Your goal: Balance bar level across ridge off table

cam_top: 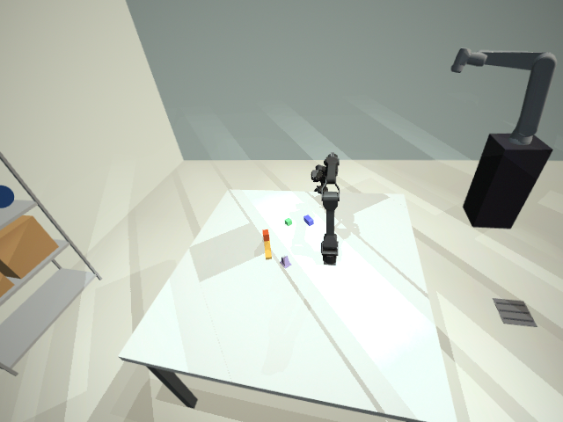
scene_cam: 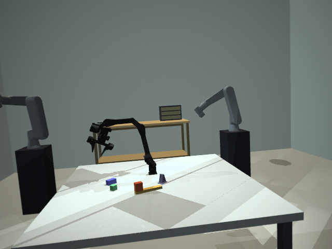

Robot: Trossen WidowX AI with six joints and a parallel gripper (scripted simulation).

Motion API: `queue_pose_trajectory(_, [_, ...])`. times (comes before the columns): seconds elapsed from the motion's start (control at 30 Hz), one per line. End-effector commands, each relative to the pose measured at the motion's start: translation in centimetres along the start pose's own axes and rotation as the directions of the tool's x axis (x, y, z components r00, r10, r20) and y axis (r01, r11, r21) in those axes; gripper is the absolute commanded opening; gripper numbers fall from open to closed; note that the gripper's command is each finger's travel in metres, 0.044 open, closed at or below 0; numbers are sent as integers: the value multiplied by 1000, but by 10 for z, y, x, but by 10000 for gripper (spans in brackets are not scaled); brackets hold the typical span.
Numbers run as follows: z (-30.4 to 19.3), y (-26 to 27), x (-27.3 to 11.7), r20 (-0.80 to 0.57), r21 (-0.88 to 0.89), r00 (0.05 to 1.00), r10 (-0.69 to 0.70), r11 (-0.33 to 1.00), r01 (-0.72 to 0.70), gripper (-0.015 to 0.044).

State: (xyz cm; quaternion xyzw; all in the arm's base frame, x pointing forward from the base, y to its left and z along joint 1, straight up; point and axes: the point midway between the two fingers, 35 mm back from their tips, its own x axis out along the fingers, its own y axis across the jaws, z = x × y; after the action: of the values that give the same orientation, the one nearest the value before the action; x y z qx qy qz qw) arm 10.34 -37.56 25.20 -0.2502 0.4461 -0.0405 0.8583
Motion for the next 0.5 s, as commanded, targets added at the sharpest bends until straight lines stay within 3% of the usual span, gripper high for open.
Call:
queue_pose_trajectory(0.0, [12, 4, 10, -2, -42, 999, 36, 998, -36, 315])
queue_pose_trajectory(0.47, [66, 26, 48, -18, -206, 985, 172, 963, -172, 315])
